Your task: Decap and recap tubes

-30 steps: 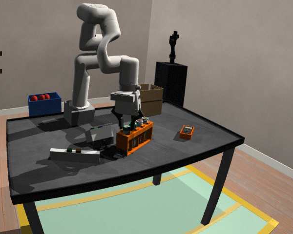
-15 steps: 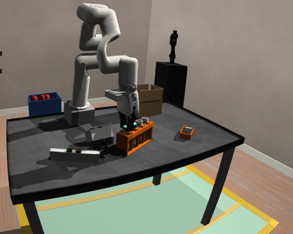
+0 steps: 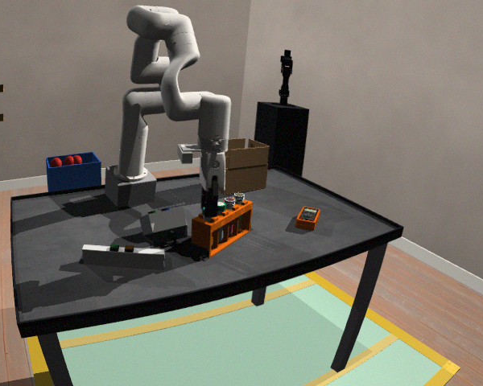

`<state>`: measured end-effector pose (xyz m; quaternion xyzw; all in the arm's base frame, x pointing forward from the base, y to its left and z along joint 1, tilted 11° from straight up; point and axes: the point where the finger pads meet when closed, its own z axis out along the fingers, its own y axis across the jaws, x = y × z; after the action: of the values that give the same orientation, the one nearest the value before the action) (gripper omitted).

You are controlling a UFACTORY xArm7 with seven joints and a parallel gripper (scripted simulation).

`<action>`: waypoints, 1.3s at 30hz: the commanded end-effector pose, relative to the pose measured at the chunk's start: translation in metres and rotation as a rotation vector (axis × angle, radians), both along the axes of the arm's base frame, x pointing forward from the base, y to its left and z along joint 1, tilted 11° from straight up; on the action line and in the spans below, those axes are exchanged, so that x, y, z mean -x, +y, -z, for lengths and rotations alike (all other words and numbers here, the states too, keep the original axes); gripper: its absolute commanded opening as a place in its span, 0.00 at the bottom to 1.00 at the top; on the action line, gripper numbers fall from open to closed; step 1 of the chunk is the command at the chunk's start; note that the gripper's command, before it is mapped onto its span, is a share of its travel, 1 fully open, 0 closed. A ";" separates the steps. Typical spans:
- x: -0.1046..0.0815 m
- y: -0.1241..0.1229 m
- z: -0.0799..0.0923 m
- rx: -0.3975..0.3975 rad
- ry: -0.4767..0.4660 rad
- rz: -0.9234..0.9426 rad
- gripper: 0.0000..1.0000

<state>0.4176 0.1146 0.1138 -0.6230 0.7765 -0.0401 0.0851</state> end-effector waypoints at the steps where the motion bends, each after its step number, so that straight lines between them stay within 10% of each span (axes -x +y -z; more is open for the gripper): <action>1: -0.001 0.000 -0.001 0.012 -0.002 0.011 0.00; 15: -0.001 0.000 -0.001 0.012 -0.002 0.011 0.00; 39: -0.001 0.000 -0.001 0.212 -0.042 -1.054 0.00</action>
<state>0.4173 0.1149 0.1140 -0.8849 0.4549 -0.0916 0.0415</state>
